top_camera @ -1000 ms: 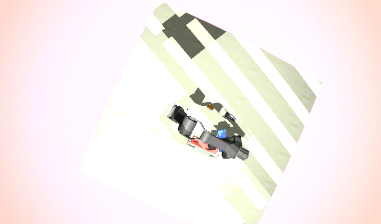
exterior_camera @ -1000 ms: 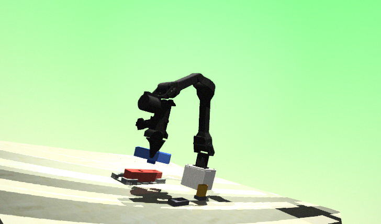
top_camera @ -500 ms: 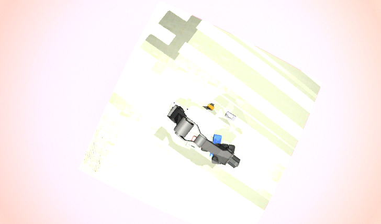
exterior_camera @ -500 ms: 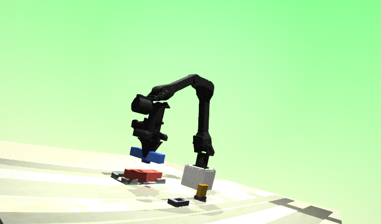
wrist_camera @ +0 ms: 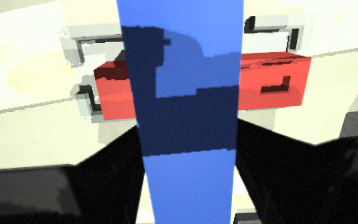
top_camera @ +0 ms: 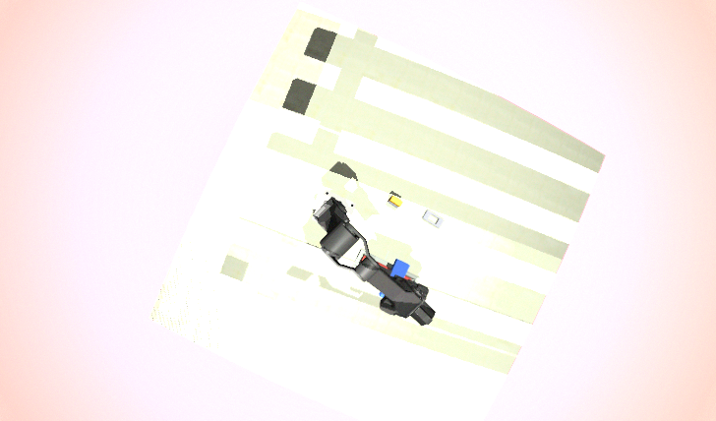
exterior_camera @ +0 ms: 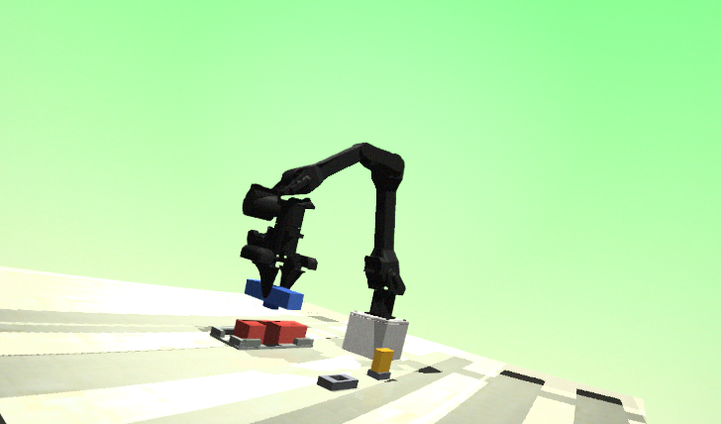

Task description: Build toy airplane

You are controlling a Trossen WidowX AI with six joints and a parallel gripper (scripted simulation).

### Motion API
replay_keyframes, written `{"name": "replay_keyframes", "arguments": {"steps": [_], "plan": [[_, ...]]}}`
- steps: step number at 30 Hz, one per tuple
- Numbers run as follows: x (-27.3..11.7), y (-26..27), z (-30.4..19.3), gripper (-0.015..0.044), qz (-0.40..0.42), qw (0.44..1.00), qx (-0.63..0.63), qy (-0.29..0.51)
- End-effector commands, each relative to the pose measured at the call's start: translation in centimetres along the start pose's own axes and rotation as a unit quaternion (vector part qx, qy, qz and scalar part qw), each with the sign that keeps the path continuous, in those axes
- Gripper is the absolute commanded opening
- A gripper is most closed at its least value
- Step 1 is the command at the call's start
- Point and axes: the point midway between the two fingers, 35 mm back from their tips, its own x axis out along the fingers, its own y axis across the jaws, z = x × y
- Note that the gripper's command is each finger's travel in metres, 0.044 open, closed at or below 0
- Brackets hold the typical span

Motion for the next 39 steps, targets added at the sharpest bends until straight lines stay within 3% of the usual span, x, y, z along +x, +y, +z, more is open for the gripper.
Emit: {"name": "replay_keyframes", "arguments": {"steps": [1, 6, 22, 39], "plan": [[-0.2, 0.0, 0.2, 0.0079, 0.005, 1.0, 0.009, -0.004], [-0.2, 0.0, 0.2, 0.0197, 0.005, 1.0, 0.009, -0.004], [-0.2, 0.1, 0.3, 0.0197, 0.005, 1.0, 0.009, -0.004], [2.4, 0.1, 0.4, 0.0197, 0.005, 1.0, 0.009, -0.004]]}}
